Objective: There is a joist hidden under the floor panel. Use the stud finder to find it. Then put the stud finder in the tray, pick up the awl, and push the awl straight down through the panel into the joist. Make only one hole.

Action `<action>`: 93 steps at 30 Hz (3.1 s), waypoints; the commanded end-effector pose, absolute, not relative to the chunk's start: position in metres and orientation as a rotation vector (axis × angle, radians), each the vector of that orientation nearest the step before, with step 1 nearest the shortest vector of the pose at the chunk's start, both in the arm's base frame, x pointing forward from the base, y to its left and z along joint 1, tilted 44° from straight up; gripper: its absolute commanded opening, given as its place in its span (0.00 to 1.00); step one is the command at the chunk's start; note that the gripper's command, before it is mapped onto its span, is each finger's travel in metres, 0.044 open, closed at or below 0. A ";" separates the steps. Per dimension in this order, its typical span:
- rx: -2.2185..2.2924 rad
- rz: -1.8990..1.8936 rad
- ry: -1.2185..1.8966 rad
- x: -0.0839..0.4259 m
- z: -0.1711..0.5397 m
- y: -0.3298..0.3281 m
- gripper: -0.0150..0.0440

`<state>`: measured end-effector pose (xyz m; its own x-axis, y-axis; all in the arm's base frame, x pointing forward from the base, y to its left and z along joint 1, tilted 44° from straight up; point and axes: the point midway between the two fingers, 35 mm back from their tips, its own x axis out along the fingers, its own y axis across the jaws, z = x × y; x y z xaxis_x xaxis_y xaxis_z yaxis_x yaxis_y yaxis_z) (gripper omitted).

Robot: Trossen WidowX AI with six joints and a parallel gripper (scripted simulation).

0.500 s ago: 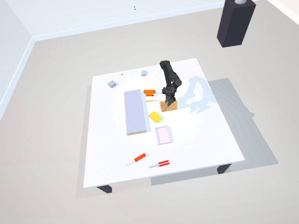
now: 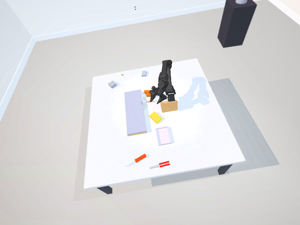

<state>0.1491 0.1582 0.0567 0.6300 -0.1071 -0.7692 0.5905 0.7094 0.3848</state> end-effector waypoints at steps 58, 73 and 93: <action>0.683 -1.522 0.424 0.209 0.106 -0.115 1.00; 0.680 -1.522 0.421 0.208 0.098 -0.124 0.93; 0.683 -1.522 0.424 0.209 0.105 -0.115 0.34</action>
